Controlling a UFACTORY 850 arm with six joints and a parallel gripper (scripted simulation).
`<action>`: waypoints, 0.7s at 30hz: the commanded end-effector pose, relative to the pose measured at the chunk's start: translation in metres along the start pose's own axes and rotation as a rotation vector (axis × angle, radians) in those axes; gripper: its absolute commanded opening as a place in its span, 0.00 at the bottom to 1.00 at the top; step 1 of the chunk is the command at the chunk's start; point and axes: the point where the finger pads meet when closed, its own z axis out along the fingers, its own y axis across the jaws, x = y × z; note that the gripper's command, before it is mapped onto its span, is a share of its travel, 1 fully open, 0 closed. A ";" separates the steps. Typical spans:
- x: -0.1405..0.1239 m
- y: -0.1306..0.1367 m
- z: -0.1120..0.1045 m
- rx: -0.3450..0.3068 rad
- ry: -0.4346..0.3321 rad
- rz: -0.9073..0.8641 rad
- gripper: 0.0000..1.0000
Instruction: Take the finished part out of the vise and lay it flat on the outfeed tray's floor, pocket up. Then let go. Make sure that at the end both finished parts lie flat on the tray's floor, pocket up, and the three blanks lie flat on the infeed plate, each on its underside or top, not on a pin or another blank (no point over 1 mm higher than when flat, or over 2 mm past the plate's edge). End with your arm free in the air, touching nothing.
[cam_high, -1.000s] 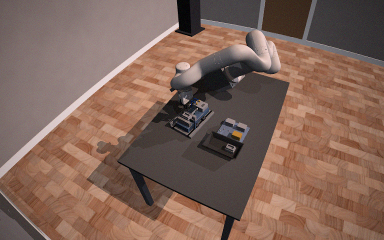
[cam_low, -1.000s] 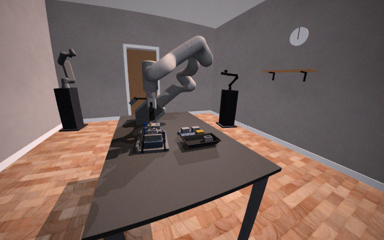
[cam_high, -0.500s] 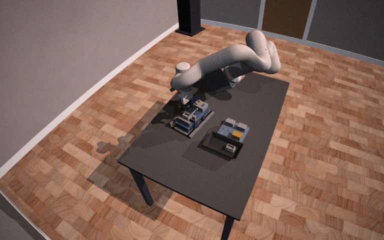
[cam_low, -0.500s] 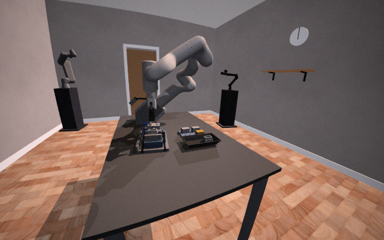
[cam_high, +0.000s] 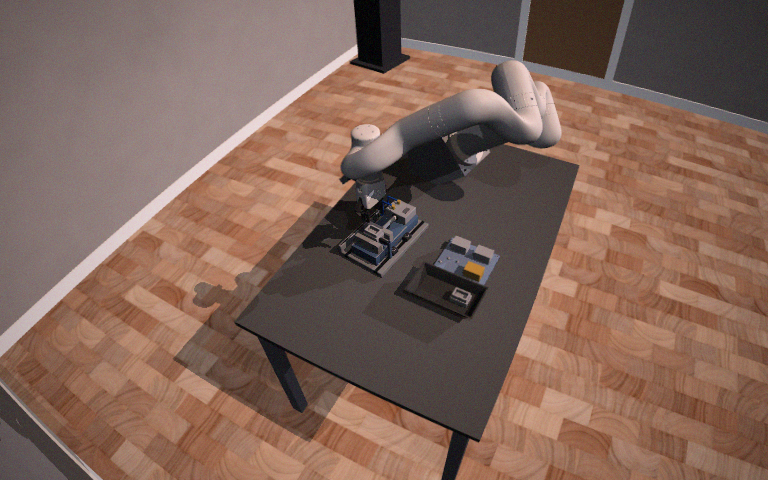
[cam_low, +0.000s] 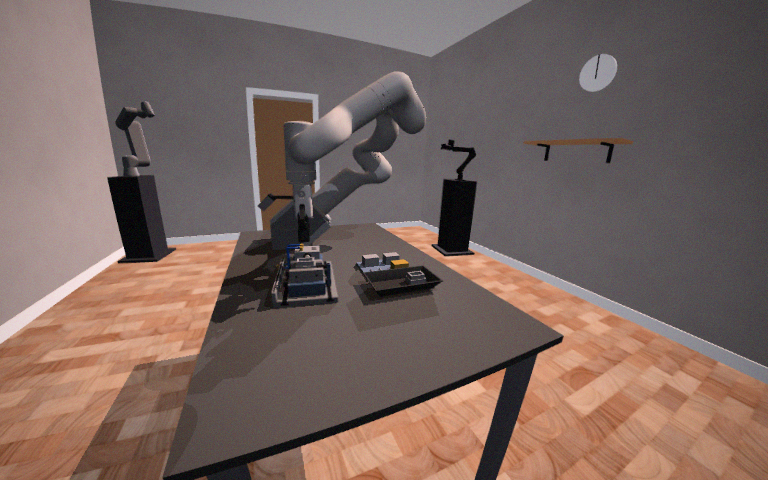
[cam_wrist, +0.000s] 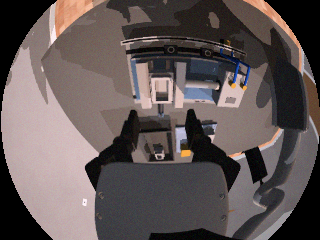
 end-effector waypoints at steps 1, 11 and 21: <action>0.000 -0.001 -0.001 0.002 0.001 -0.001 0.69; 0.000 -0.001 -0.001 0.002 0.001 -0.001 0.69; 0.000 -0.001 0.003 0.002 0.001 -0.001 0.69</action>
